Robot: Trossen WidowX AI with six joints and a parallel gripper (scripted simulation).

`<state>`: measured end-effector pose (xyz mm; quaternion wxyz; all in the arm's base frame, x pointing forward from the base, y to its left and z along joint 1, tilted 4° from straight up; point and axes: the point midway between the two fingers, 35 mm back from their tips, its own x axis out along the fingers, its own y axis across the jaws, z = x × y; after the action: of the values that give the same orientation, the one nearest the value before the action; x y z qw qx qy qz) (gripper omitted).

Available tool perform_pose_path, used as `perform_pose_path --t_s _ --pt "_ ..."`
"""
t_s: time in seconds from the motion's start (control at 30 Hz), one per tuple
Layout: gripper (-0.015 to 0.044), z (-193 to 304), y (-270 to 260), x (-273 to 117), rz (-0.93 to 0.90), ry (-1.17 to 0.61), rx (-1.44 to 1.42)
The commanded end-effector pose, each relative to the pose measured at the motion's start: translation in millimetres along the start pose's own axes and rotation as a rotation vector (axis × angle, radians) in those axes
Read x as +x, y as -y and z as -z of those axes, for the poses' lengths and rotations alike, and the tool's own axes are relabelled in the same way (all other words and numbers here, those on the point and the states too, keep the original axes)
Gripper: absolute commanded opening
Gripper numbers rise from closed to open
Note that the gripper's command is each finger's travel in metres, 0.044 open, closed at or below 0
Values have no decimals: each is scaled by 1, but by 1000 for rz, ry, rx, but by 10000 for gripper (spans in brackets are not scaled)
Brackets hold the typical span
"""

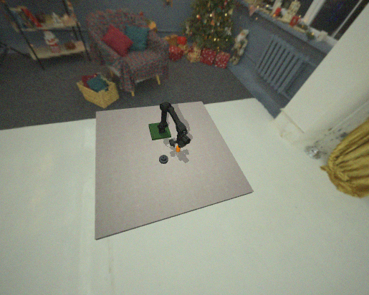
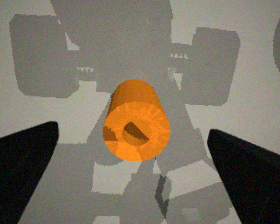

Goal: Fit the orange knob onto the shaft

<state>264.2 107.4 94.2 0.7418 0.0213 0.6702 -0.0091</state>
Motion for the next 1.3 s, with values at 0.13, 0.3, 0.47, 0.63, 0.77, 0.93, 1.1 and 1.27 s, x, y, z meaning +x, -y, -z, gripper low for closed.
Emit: perform_pose_path --t_s 0.13,0.3,0.47,0.63,0.77,0.93,1.1,1.27 --pt "440 0 0 15 -2 -7 -2" --pt "440 0 0 23 -2 -7 -2" --pt "440 1 0 31 -2 -7 -2" --pt "440 1 0 39 -2 -7 -2" --pt "440 1 0 45 -2 -7 -2" --pt "440 2 1 53 -2 -7 -2" --pt "361 2 1 54 -2 -7 -2" --pt "230 2 1 54 -2 -7 -2"
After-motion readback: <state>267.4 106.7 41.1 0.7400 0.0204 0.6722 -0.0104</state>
